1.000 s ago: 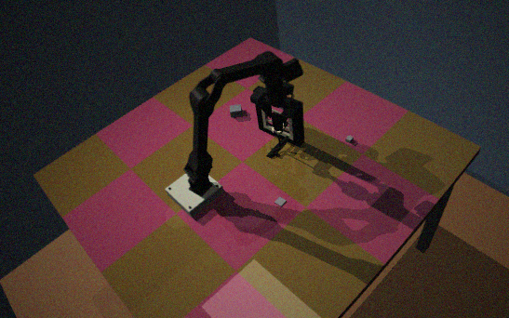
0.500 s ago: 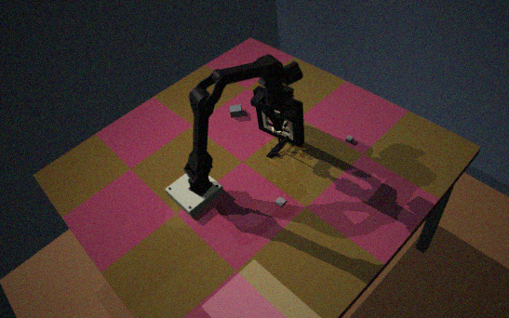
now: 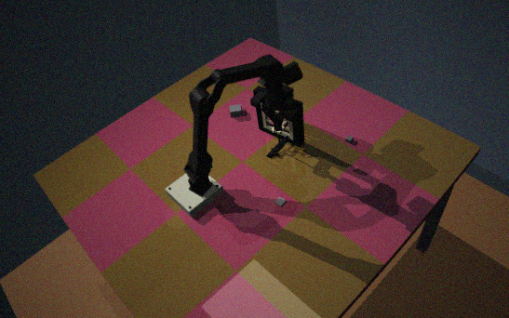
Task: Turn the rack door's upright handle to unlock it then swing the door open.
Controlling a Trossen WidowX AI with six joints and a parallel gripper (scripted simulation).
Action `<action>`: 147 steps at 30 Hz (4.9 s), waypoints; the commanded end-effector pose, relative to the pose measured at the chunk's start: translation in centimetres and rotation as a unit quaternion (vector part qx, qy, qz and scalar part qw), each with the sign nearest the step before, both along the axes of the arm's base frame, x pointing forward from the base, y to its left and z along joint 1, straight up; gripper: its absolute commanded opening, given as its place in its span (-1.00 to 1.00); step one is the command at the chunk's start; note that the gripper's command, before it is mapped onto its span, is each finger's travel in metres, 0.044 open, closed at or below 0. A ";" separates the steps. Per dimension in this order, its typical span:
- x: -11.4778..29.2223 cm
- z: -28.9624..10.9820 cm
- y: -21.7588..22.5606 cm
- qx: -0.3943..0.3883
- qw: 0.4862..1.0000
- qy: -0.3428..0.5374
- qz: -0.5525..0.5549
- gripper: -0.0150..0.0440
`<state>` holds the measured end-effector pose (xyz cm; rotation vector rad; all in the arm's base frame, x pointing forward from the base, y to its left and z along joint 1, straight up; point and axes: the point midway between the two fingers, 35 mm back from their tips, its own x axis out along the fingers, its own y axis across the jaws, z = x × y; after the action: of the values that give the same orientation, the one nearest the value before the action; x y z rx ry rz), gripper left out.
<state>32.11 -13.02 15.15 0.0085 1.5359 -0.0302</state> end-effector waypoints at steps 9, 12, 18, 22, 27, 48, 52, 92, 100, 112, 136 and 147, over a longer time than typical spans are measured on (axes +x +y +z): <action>-0.1 -0.1 0.0 0.006 0.983 -0.001 -0.185 -0.44; -0.1 -0.1 0.0 0.008 0.966 -0.002 -0.257 -0.44; -0.1 -0.1 0.0 0.013 0.918 -0.005 -0.396 -0.44; -0.1 -0.1 0.0 0.016 0.875 -0.006 -0.484 -0.44; -0.1 -0.1 0.0 0.019 0.808 -0.007 -0.588 -0.44; -0.1 -0.1 0.0 0.027 0.572 -0.011 -0.820 -0.44; -0.1 -0.1 0.0 0.027 0.572 -0.011 -0.820 -0.17; -0.1 -0.1 0.0 0.006 0.979 -0.002 -0.205 0.49; -0.1 -0.1 0.0 0.000 1.000 0.001 -0.008 0.49; -0.1 -0.1 0.0 -0.010 0.958 0.006 0.285 0.49; -0.1 -0.1 0.0 -0.025 0.647 0.012 0.762 0.49; -0.1 -0.1 0.0 -0.025 0.644 0.012 0.765 0.49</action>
<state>31.69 -13.43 15.09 -1.3240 1.1496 1.2721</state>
